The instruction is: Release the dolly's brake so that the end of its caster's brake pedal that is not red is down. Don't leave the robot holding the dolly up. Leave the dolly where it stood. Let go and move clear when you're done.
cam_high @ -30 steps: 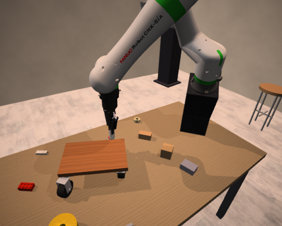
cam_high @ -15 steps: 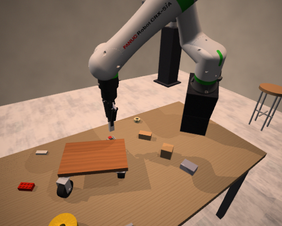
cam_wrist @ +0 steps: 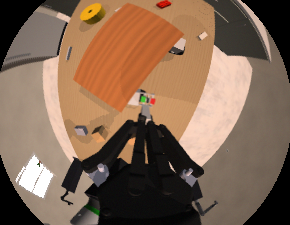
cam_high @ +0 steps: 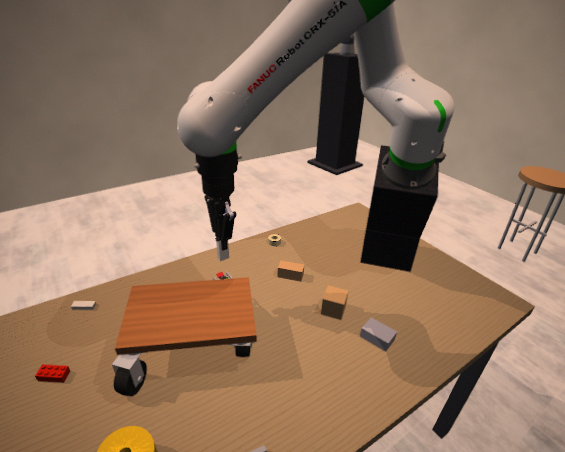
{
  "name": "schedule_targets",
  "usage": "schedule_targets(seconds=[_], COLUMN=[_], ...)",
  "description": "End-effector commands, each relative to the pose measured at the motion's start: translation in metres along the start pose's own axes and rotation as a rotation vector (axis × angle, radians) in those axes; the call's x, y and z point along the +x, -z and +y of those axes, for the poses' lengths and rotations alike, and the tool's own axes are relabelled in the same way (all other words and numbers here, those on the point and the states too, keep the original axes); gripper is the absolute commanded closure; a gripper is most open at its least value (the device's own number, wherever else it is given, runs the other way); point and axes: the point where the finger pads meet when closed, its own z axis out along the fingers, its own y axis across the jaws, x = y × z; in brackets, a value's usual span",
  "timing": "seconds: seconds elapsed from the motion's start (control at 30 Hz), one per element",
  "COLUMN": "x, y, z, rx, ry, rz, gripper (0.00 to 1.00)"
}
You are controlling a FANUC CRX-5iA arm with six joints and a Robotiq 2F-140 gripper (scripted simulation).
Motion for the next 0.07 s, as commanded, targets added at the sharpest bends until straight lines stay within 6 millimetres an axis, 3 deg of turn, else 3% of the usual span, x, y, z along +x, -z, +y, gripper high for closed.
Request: schedule_targets(seconds=[0.0,0.03], x=[0.0002,0.0002], y=[0.0002,0.0002], z=[0.0002,0.0002], rx=[0.000,0.000], ry=[0.000,0.000], rz=[0.000,0.000], gripper=[1.00,1.00])
